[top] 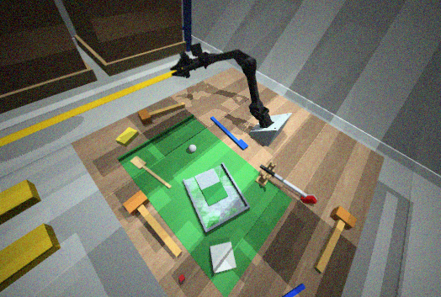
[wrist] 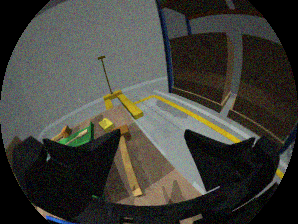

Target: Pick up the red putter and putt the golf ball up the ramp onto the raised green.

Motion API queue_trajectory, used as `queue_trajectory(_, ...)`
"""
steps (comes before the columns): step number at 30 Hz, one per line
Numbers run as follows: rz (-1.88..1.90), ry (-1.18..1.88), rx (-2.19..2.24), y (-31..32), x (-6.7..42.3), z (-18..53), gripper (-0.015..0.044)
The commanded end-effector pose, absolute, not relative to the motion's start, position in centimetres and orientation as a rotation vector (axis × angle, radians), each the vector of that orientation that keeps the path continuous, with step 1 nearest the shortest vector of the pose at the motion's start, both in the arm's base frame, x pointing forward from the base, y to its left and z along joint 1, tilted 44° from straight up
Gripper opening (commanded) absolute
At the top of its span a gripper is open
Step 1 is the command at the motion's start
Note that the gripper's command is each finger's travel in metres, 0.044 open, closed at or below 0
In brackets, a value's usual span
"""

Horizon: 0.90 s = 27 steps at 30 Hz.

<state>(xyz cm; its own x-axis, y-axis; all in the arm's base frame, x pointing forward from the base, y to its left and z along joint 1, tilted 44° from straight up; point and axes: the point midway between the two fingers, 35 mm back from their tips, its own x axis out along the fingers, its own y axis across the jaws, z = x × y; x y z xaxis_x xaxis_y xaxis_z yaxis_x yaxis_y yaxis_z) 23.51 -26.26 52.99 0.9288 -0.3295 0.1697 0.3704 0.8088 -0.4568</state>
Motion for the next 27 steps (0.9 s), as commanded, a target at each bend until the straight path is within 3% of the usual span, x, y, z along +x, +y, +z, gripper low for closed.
queue_trajectory(1,-0.373,-0.083,-0.503,-26.3,23.6,52.9,0.0426)
queue_trajectory(12,-0.217,0.055,-0.318,-24.9,33.4,45.3,0.0440)
queue_trajectory(27,0.107,0.376,-0.240,-13.4,45.3,31.3,0.0440)
